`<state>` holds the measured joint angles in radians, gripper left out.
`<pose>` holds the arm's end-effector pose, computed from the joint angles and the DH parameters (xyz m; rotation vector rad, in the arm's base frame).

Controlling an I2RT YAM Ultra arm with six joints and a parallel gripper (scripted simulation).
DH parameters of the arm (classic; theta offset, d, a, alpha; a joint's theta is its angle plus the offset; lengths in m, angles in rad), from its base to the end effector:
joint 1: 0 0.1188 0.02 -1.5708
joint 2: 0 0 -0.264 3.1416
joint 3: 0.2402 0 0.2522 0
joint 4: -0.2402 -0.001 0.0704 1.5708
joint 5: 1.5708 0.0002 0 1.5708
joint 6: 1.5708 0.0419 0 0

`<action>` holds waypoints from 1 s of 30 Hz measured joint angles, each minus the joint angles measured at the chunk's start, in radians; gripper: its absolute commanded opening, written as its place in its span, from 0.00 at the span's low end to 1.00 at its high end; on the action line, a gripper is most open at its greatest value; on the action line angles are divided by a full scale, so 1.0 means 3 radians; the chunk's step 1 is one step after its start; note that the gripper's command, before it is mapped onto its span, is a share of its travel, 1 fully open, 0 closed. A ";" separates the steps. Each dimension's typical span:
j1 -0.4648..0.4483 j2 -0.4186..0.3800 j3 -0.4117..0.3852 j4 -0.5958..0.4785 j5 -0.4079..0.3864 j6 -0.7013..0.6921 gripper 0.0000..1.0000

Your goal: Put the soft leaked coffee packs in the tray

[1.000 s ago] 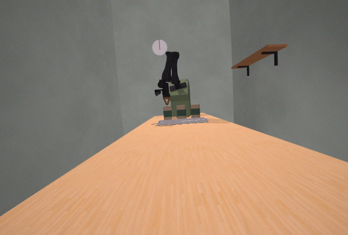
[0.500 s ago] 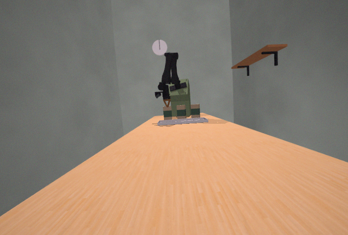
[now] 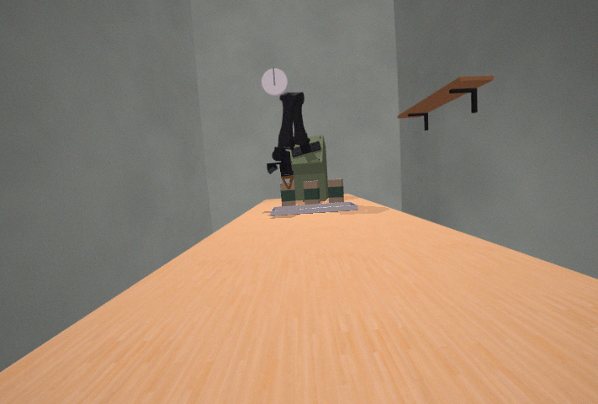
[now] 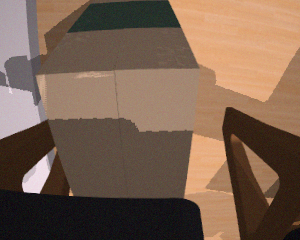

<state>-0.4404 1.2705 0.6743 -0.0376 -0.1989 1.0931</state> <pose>0.2464 -0.1059 0.2169 1.4785 1.6984 0.5774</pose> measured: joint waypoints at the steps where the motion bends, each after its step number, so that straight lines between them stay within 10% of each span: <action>1: 0.0000 0.0004 0.0000 0.0010 0.0001 0.0001 0.79; 30: 0.0000 0.0018 0.0000 0.0090 0.0014 0.0006 0.79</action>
<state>-0.4404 1.2758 0.6743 -0.0105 -0.1947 1.0950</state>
